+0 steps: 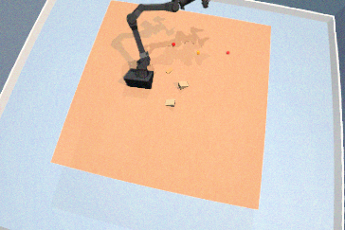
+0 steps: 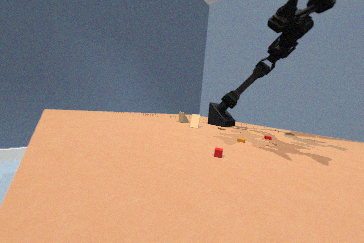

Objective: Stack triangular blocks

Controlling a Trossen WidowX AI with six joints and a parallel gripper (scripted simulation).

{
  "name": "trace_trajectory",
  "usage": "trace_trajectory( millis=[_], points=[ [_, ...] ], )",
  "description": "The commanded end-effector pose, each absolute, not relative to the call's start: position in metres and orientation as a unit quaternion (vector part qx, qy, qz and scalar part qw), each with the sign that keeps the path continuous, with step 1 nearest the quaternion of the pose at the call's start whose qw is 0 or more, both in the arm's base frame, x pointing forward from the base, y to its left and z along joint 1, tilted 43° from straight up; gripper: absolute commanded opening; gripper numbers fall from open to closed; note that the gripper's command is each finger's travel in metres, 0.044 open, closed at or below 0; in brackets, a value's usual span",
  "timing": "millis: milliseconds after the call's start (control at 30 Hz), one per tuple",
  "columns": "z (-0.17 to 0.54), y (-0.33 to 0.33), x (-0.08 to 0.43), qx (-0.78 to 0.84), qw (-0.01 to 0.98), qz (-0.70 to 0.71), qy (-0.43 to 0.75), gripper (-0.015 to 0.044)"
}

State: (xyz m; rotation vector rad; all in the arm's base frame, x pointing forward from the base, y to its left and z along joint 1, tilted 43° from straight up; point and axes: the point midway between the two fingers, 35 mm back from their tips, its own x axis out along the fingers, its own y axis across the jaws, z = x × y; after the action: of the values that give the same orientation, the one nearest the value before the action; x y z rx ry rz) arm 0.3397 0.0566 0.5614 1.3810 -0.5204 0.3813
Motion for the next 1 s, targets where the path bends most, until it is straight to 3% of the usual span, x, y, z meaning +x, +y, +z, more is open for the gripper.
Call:
trace_trajectory(
  millis=[0,233,500,733,967],
  points=[
    [0.503,0.051,0.384,0.531,0.823,0.110,-0.169,0.0440],
    [0.401,0.023,0.434,0.373,0.927,0.030,-0.037,0.0440],
    [0.276,-0.025,0.452,0.204,0.969,-0.010,0.140,0.0440],
    [0.166,-0.064,0.429,0.092,0.949,0.020,0.301,0.0440],
    [0.070,-0.089,0.370,0.040,0.895,0.112,0.430,0.0440]
  ],
)
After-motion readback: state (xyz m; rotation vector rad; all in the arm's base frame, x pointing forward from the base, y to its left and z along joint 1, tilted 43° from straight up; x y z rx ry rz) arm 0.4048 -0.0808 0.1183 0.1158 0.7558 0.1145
